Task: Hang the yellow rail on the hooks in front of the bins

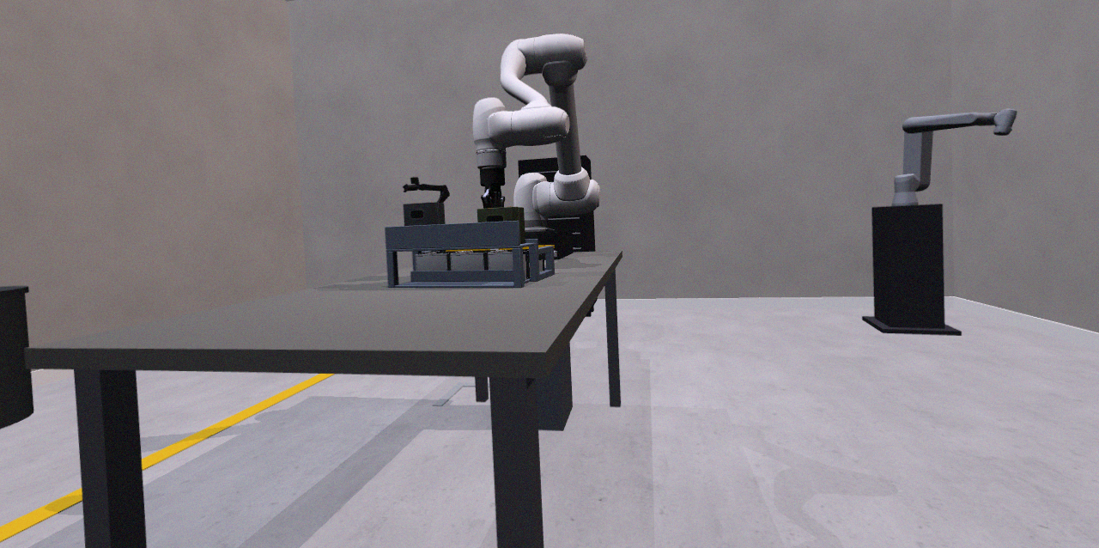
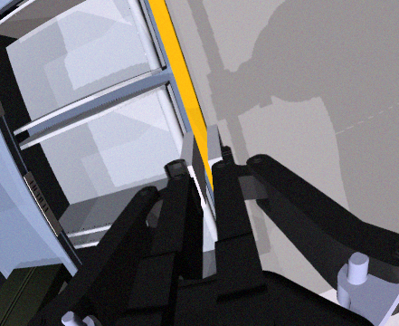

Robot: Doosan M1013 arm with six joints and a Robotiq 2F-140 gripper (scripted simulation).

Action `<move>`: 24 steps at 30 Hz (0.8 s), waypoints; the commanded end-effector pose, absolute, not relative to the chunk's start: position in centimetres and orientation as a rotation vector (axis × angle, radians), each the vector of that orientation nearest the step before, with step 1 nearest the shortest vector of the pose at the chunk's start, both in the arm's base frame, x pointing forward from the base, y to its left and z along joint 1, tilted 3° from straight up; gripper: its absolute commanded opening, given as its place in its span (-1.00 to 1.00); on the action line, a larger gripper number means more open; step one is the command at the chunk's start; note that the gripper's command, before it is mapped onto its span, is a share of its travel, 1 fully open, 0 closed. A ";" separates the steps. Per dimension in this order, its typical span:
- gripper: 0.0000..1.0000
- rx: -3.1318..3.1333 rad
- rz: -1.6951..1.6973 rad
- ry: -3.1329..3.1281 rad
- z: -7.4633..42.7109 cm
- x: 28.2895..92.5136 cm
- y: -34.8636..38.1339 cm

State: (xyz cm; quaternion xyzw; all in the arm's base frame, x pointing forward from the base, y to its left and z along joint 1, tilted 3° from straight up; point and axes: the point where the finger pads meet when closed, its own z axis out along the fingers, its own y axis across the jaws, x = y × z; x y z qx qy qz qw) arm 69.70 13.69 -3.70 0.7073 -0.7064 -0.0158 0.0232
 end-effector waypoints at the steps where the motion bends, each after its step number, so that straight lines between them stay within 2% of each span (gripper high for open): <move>1: -0.80 2.190 -0.049 -2.187 -3.8 70.1 13.7; 24: -0.80 2.190 -0.049 -2.187 -4.4 70.0 13.7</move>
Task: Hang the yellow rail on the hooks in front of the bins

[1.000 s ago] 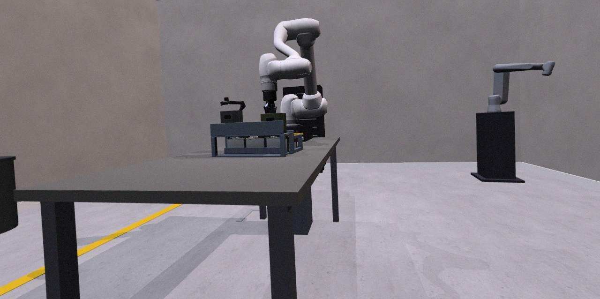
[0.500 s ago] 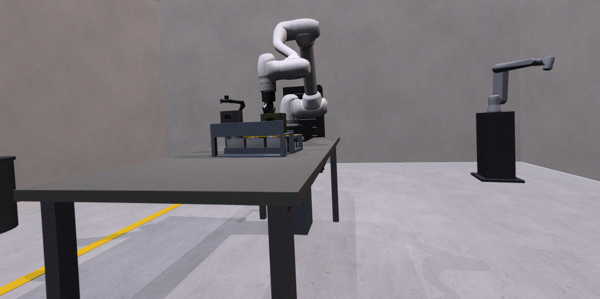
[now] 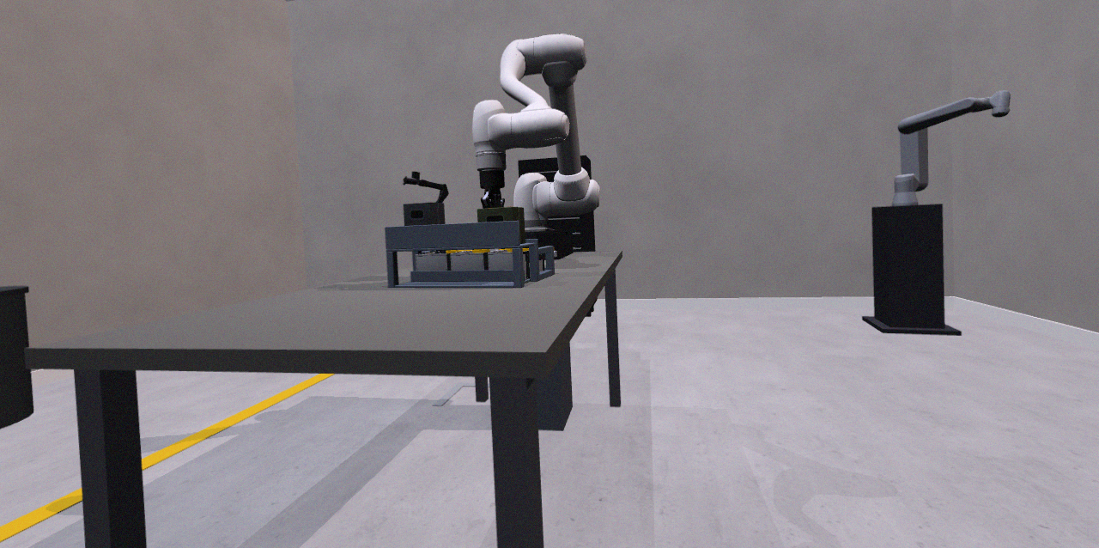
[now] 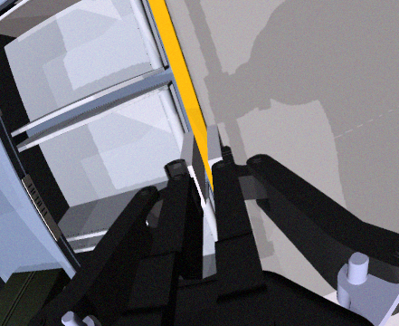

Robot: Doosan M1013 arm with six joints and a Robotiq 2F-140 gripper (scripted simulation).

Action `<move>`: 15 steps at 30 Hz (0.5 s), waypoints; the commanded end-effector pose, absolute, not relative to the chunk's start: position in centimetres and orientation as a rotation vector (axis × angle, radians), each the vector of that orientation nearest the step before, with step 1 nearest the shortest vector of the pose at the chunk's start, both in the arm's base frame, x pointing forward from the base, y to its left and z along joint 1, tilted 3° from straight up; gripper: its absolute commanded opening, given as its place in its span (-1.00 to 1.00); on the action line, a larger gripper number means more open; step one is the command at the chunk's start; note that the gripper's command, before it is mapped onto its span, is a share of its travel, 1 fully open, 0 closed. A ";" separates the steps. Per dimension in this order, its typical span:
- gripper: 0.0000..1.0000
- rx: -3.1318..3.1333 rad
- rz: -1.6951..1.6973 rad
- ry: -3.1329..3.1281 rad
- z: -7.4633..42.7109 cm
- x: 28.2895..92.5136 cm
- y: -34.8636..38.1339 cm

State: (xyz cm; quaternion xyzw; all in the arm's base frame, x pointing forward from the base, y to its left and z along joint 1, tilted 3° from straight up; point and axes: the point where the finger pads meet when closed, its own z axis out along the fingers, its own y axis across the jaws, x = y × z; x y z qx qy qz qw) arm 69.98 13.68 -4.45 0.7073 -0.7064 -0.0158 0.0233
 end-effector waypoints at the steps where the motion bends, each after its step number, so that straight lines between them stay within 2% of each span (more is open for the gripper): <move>1: -0.80 2.190 -0.049 -2.187 -4.4 70.0 13.7; 15: -0.80 2.190 -0.049 -2.187 -5.0 69.9 13.7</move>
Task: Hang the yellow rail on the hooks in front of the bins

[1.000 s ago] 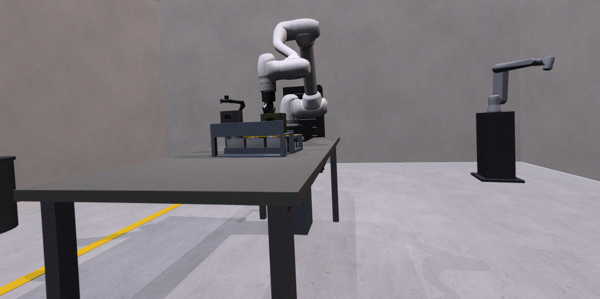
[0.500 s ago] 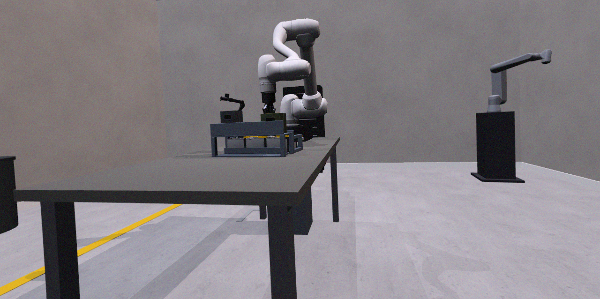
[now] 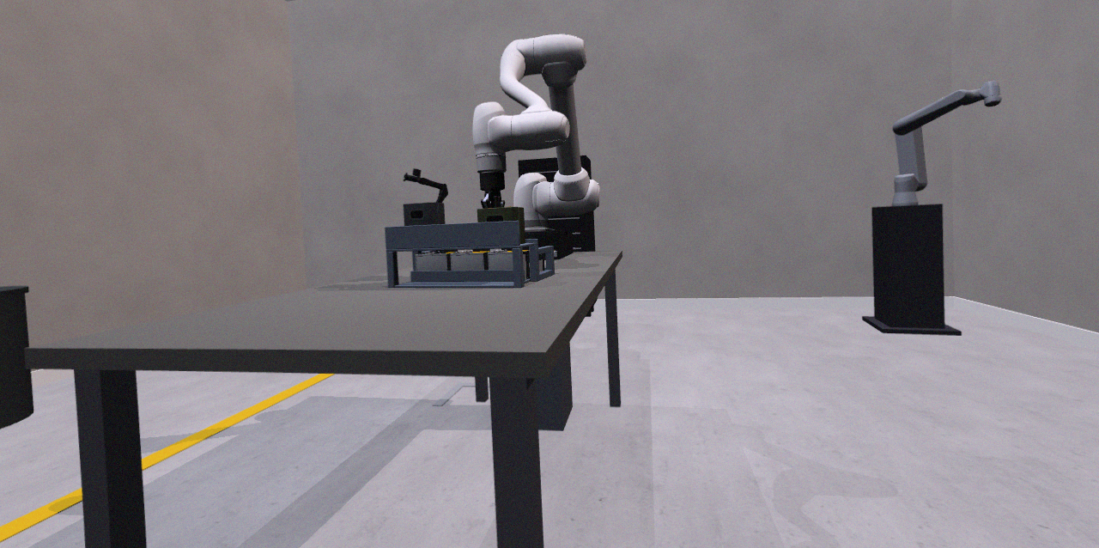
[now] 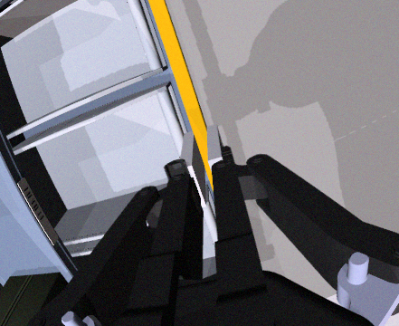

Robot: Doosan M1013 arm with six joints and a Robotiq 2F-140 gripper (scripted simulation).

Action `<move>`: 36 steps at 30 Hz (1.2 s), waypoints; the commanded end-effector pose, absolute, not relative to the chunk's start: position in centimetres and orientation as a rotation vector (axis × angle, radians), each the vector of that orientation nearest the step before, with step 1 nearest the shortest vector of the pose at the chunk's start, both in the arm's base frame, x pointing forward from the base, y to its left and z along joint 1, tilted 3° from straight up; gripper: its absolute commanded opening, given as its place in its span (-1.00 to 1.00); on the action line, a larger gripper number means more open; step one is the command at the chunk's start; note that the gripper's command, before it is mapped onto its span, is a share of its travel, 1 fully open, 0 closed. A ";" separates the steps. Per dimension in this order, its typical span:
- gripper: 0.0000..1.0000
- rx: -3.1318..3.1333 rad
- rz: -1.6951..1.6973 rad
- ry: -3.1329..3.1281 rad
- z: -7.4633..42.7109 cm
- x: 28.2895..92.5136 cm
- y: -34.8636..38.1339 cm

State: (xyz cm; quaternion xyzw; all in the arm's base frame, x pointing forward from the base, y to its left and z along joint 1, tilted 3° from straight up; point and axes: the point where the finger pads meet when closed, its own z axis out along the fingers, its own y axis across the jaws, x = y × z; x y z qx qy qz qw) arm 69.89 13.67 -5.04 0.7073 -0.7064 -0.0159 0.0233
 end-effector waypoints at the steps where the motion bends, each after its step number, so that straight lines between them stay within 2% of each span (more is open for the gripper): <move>1: -0.80 2.190 -0.049 -2.187 -5.0 69.9 13.7; 36: -0.80 2.190 -0.049 -2.187 -5.6 69.8 13.7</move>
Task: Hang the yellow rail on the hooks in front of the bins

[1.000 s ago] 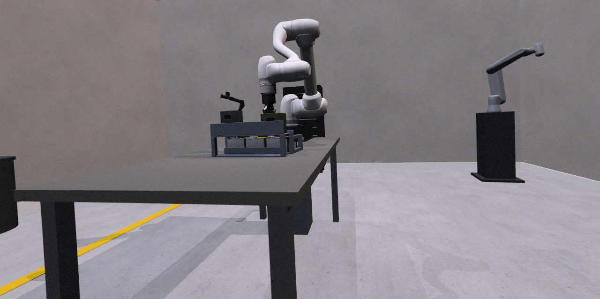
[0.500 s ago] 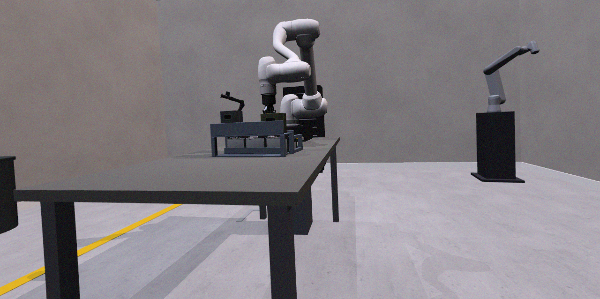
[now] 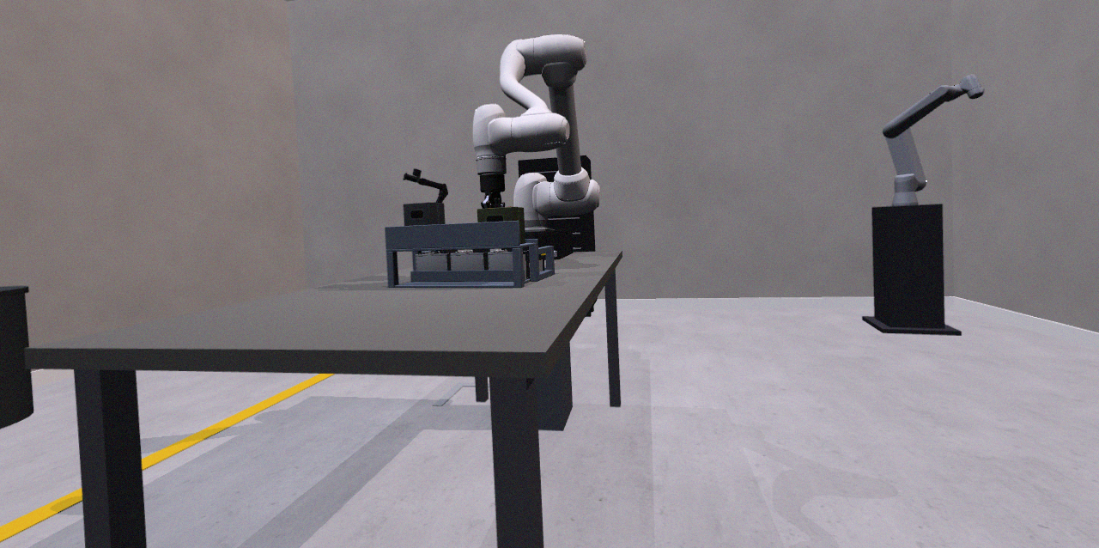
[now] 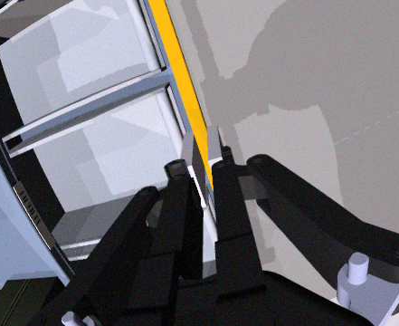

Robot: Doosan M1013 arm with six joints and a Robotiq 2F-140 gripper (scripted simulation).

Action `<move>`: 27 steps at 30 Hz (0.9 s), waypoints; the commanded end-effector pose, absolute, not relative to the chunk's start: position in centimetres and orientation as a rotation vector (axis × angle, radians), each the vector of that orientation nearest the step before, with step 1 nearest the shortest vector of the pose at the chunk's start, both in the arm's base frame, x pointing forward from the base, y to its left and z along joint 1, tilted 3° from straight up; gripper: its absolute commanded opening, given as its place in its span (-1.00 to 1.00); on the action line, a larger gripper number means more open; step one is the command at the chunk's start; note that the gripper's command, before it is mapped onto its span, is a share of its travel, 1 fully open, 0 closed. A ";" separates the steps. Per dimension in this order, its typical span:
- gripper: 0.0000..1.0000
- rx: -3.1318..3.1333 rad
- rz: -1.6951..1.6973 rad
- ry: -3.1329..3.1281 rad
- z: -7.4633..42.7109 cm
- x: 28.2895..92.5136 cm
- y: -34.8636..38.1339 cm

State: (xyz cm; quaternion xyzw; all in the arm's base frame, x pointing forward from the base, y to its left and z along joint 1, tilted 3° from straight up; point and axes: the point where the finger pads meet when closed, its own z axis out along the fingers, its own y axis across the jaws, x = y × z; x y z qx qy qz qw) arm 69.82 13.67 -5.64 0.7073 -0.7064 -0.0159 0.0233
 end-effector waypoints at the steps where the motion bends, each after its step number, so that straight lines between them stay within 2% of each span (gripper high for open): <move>1: -0.80 2.190 -0.049 -2.187 -5.6 69.8 13.7; 21: -0.80 2.190 -0.049 -2.187 -5.9 69.8 13.7; 22: -0.27 2.190 -0.049 -2.187 -5.8 69.8 13.7; 27: -0.27 2.190 -0.049 -2.187 -5.8 69.8 13.7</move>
